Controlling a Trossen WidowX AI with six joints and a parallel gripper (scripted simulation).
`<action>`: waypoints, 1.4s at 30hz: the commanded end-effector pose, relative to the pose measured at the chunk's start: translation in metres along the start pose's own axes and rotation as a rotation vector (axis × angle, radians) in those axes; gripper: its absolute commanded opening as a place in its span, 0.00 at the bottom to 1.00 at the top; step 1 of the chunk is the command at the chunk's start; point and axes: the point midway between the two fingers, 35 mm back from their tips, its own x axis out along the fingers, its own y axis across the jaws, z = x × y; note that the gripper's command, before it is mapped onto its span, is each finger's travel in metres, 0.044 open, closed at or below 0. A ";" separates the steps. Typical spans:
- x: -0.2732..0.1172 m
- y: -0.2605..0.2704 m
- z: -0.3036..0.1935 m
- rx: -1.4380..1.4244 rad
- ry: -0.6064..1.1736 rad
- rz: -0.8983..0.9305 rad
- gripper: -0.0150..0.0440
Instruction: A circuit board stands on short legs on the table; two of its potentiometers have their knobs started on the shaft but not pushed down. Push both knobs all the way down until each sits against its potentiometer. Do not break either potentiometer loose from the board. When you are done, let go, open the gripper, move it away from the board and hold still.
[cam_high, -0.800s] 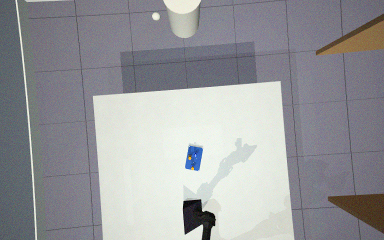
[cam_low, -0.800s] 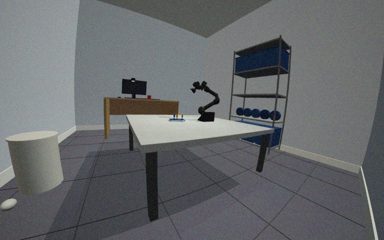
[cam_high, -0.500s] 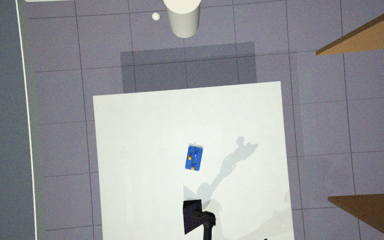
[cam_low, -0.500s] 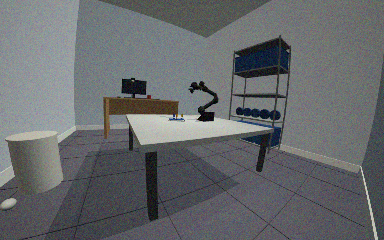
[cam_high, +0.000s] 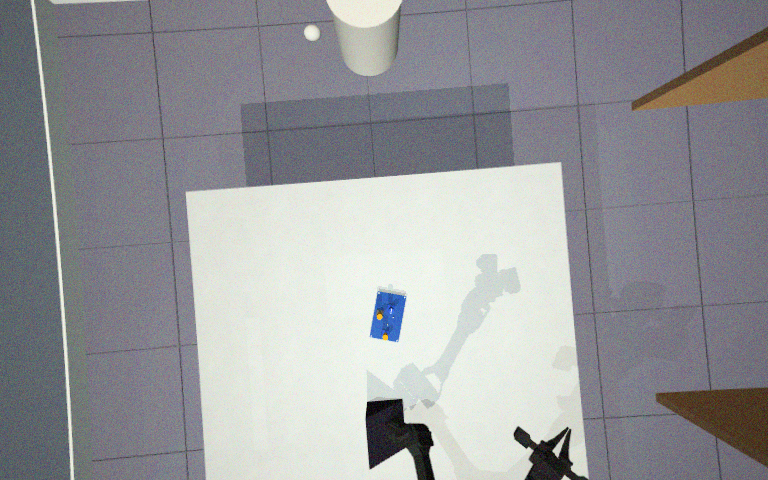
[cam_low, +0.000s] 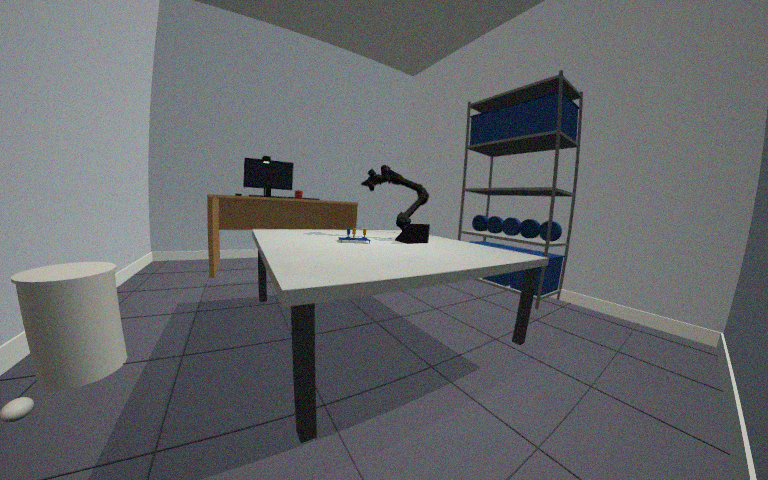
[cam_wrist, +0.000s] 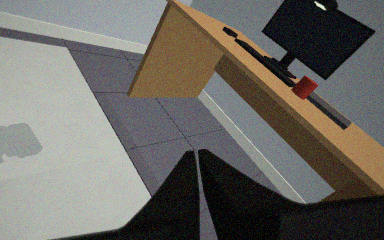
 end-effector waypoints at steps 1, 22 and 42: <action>0.027 0.037 0.011 0.059 -0.003 0.142 0.25; 0.074 0.236 0.064 0.193 0.172 0.744 0.25; -0.013 0.432 0.074 -0.021 0.685 1.061 0.25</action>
